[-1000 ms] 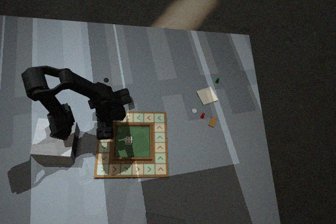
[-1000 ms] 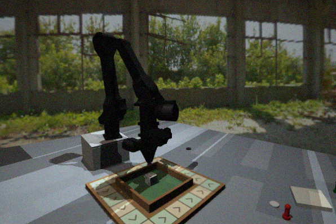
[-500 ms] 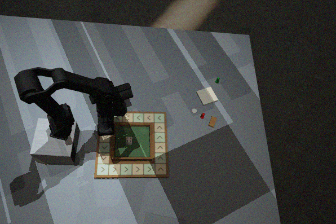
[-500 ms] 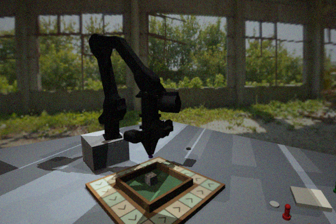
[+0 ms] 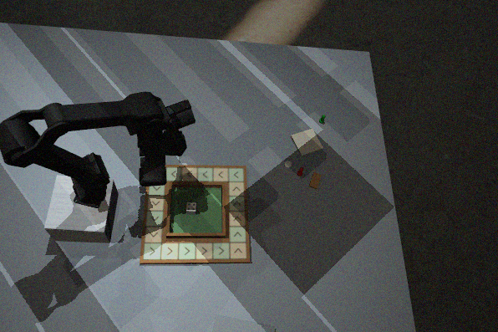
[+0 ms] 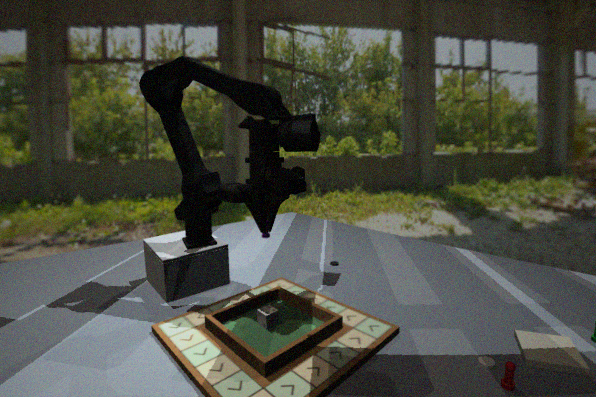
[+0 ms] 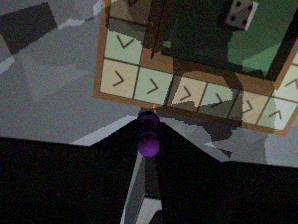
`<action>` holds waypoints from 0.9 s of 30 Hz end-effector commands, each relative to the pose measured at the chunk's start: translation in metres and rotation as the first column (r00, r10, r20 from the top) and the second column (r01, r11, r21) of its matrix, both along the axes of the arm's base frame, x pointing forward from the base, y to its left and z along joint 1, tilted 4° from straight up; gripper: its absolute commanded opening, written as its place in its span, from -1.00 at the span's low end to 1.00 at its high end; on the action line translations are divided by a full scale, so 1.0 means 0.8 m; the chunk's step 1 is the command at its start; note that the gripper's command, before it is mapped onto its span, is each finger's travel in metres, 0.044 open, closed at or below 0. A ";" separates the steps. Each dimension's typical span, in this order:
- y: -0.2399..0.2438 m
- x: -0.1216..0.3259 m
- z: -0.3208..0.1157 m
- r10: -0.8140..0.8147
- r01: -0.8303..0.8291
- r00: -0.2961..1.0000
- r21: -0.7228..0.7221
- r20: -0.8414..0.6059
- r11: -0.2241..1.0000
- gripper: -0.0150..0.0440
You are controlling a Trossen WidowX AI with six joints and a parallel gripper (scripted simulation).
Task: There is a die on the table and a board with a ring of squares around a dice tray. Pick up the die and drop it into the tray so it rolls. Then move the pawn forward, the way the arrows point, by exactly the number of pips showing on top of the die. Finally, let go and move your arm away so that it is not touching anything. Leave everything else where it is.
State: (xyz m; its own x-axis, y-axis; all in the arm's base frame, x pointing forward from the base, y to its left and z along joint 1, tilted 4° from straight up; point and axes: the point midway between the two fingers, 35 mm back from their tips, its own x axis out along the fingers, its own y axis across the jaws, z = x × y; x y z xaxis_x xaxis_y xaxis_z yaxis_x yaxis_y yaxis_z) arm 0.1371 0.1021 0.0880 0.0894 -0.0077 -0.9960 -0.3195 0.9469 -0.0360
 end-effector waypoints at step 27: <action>-0.066 0.050 -0.015 -0.001 0.001 1.000 0.000 -0.006 1.000 -0.49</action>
